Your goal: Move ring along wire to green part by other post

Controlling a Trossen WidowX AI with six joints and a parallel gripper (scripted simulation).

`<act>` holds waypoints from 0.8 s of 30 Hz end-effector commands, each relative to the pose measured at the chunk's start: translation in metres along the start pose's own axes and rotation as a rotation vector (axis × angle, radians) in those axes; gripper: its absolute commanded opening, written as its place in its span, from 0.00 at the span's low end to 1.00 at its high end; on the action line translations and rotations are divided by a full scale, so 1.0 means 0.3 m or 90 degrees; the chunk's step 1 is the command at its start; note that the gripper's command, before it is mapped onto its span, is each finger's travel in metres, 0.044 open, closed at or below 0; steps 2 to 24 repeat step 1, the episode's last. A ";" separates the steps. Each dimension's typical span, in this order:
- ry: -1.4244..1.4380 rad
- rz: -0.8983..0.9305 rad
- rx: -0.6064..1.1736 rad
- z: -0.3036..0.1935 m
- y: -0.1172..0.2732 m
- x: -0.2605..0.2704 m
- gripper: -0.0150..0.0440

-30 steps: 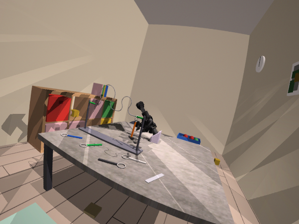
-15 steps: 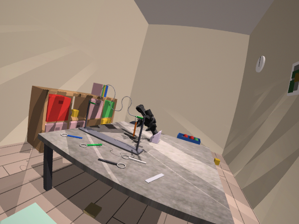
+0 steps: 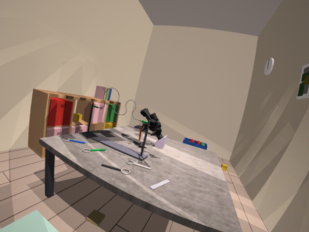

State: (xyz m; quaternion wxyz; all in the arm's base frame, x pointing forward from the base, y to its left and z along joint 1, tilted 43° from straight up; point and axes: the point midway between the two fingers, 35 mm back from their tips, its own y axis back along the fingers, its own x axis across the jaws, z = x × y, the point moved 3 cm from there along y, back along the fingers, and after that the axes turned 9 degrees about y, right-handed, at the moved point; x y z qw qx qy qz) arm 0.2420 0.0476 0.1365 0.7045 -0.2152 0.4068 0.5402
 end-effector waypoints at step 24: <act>-0.002 -0.002 0.003 -0.002 0.001 -0.001 1.00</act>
